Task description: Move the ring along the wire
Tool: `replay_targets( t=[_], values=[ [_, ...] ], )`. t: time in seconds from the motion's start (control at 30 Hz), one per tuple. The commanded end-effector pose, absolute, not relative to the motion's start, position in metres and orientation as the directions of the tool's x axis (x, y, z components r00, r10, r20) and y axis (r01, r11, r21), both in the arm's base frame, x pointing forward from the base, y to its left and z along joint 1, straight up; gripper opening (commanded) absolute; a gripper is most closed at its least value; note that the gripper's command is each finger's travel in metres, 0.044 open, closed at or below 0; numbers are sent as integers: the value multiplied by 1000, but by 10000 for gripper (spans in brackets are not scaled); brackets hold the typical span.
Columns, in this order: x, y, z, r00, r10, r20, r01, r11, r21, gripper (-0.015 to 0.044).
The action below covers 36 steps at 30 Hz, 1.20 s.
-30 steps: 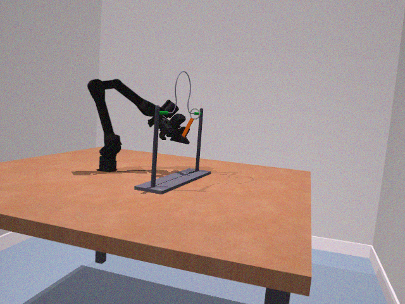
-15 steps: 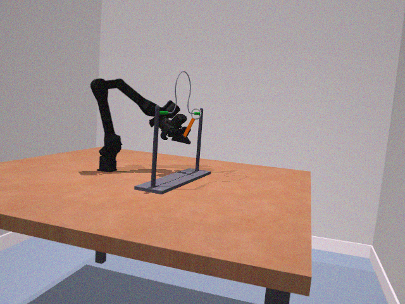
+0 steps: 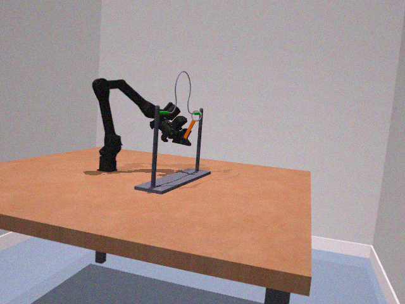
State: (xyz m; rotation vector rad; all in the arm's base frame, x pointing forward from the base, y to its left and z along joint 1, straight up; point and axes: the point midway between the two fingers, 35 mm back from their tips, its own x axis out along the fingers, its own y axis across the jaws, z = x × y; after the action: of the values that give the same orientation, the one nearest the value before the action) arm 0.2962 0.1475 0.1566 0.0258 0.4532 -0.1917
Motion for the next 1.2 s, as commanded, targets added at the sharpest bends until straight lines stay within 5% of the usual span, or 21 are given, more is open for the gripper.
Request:
replay_targets(
  t=[0.0, 0.73, 1.17],
  values=[
    [296, 146, 152, 878, -187, -440, 195, 980, -27, -150],
    [296, 146, 152, 878, -187, -440, 195, 980, -27, -150],
    [292, 148, 155, 878, -182, -443, 191, 981, -24, 160]
  ],
)
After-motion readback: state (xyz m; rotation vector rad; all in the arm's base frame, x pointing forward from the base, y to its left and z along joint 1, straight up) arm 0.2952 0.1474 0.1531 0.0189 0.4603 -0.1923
